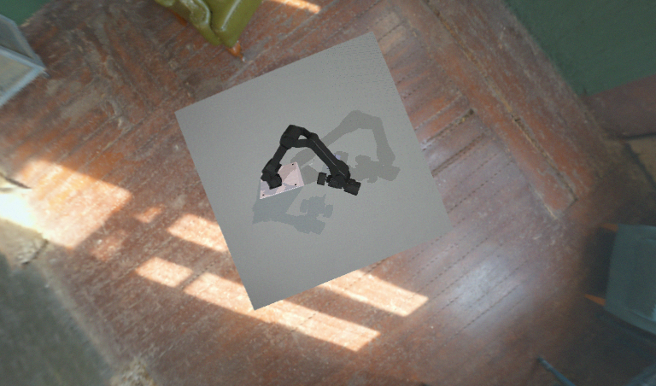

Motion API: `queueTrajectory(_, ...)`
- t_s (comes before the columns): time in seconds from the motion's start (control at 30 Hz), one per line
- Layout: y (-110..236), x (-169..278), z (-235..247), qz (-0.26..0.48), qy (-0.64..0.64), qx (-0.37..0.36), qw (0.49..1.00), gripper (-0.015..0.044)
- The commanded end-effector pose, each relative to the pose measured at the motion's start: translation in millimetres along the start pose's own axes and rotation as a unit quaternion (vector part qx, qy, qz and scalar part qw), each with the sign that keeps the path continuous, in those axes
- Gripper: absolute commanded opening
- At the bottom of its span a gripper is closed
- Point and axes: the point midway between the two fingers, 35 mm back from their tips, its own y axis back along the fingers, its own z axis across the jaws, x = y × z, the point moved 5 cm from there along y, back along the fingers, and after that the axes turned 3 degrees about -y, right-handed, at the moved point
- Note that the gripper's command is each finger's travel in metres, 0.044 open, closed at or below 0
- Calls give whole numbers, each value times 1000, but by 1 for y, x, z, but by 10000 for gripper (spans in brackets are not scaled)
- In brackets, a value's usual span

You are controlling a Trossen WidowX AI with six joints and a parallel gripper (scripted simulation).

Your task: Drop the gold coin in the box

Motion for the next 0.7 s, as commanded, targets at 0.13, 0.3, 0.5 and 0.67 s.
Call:
queueTrajectory(0.13,0,-20,4,1,-3,0,1000,0)
queueTrajectory(0.3,0,-32,7,1,-3,0,1000,0)
queueTrajectory(0.5,0,-46,11,1,-3,0,1000,0)
queueTrajectory(0.67,0,-58,16,1,-3,0,1000,0)
